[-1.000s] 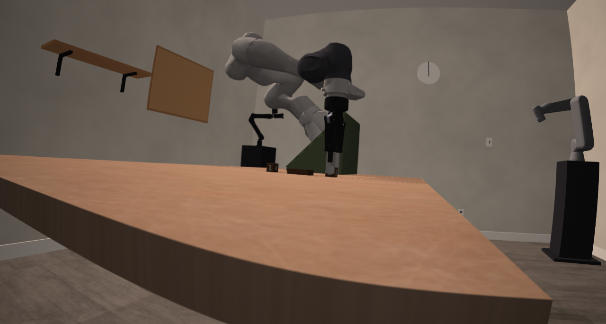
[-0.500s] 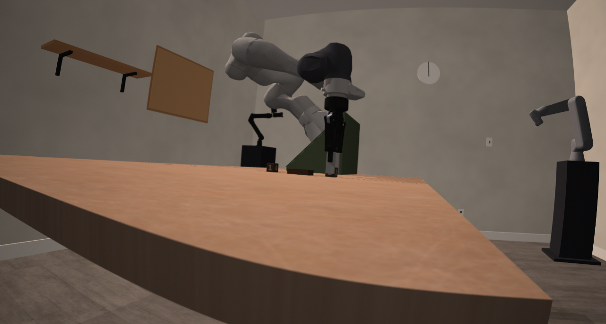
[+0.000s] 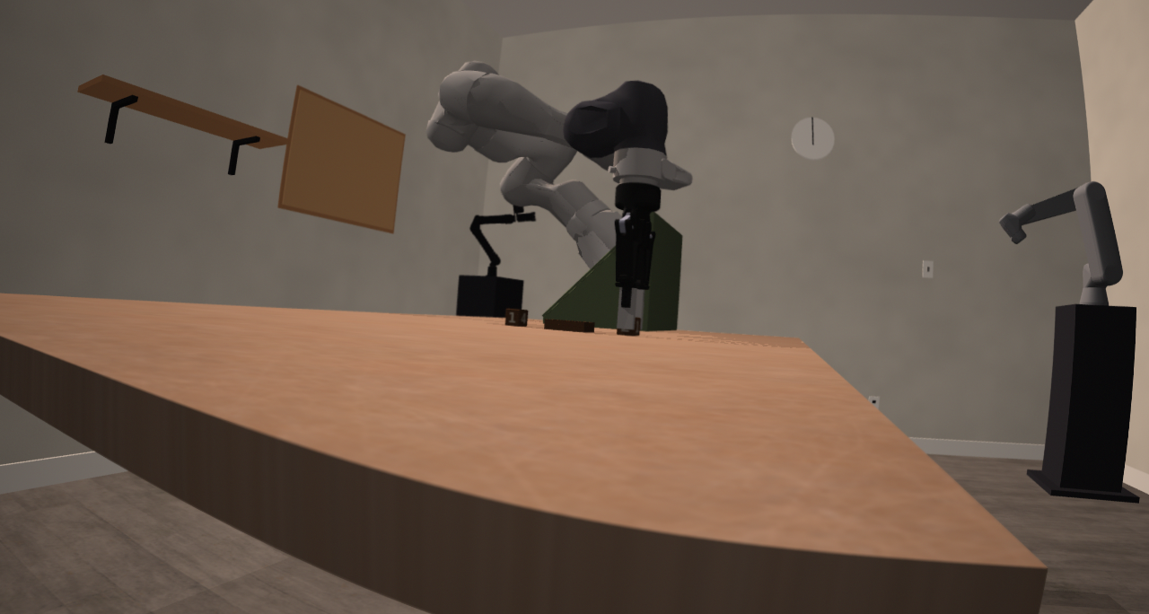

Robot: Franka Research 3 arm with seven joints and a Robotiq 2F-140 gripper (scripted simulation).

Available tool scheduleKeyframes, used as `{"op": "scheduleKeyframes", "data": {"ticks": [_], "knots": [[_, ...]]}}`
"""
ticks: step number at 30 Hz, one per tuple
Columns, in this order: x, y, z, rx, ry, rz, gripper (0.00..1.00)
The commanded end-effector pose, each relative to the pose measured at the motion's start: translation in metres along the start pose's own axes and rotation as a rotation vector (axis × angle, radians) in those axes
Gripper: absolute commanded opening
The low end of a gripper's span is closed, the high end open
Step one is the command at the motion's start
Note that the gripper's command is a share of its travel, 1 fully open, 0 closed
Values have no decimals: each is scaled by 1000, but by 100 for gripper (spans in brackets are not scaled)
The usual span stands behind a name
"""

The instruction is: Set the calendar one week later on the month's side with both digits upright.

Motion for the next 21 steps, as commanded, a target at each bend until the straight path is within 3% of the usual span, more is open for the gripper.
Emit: {"op": "scheduleKeyframes", "data": {"ticks": [1,8,21], "knots": [[1,1,1,8,0,3,16],[1,1,1,8,0,3,16],[1,1,1,8,0,3,28]]}}
Point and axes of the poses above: the point where the finger pads meet when closed, its own x axis out along the fingers, its own z axis across the jaws, y = z × x, the point moved 4 cm from there along -x, back along the fingers, and after that the axes turned 14 degrees about x, right-handed, at the moved point
